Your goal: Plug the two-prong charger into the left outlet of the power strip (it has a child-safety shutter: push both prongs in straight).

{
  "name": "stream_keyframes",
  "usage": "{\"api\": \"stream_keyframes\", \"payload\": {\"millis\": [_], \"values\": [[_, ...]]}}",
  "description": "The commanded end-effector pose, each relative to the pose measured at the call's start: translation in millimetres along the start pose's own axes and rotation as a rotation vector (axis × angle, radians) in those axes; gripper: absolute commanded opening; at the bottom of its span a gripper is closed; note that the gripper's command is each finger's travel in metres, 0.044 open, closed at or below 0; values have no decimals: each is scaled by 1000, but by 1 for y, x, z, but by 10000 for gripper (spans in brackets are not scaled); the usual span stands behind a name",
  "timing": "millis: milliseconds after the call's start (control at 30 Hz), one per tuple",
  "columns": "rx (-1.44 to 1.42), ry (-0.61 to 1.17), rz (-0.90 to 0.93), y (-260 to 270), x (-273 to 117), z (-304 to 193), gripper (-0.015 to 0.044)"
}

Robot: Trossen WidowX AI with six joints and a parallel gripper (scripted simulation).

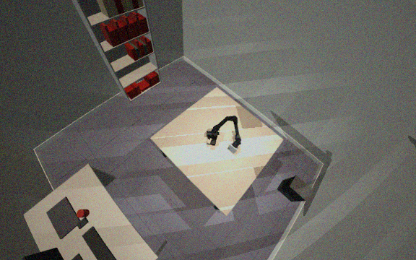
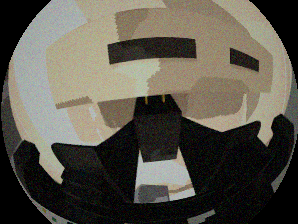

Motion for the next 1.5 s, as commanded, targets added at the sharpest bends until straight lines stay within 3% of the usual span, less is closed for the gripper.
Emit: {"api": "stream_keyframes", "payload": {"millis": [0,1467], "values": [[-1,-4,-4,-1,-1,2,0],[-1,-4,-4,-3,-2,9,0]]}}
Point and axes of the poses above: the point midway between the two fingers, 35 mm back from their tips, its own x axis out along the fingers, its own y axis across the jaws, z = x × y, the point moved 10 cm from there along -x, back along the fingers, and after that the axes turned 14 degrees about -x, right-handed, at the moved point
